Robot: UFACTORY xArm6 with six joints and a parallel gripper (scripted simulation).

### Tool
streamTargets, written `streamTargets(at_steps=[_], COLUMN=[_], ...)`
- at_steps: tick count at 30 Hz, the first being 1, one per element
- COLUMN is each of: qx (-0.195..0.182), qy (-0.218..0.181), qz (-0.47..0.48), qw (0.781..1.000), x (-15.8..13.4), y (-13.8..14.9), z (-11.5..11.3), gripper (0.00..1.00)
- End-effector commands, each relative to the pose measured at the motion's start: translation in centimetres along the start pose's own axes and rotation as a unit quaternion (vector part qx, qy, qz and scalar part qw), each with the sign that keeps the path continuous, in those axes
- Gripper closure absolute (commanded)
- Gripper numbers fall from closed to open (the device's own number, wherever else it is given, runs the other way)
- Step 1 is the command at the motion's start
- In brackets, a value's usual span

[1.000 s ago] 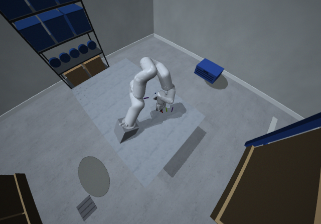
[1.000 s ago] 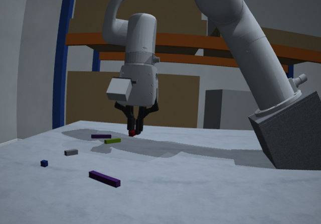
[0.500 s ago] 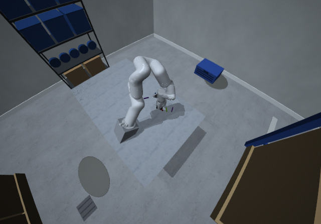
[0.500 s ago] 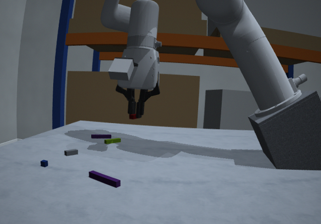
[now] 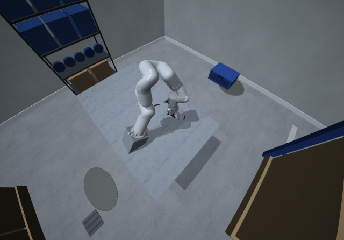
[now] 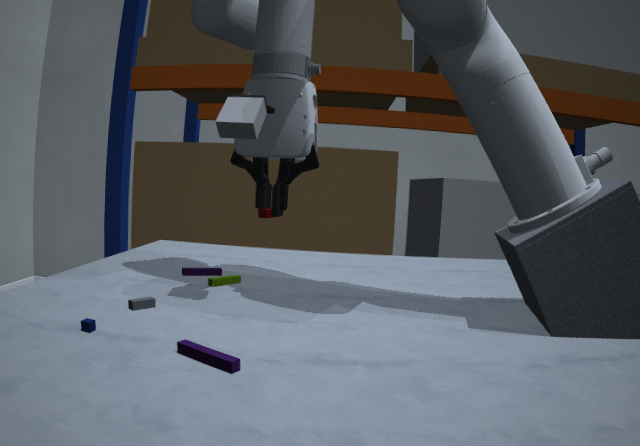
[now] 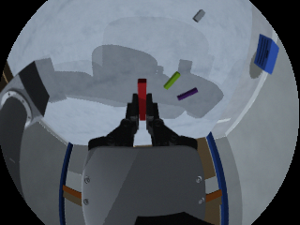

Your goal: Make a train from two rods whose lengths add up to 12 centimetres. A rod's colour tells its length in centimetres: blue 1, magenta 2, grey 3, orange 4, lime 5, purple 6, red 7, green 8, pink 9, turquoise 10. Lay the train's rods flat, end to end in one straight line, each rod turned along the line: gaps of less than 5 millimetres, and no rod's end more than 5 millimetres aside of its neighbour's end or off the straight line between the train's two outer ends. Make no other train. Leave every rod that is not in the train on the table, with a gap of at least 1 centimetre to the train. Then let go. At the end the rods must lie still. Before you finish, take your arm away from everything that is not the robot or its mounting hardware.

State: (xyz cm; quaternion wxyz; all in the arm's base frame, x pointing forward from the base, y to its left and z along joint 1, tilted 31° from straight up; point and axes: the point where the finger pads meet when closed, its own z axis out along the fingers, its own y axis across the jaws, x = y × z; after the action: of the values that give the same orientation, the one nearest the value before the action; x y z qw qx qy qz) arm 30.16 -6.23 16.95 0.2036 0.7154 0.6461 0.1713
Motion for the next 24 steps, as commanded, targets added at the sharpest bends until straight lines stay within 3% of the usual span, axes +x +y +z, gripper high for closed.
streamTargets(at_steps=[1, 13, 24], qx=[0.002, 0.003, 0.004], qy=[-0.007, -0.006, -0.005], qz=[0.000, 0.021, 0.201], qw=[1.000, 1.000, 0.980], x=[0.0, 0.2, 2.2], y=[0.1, 0.9, 7.6], z=[-0.1, -0.2, -0.2], gripper=[0.96, 0.96, 0.96])
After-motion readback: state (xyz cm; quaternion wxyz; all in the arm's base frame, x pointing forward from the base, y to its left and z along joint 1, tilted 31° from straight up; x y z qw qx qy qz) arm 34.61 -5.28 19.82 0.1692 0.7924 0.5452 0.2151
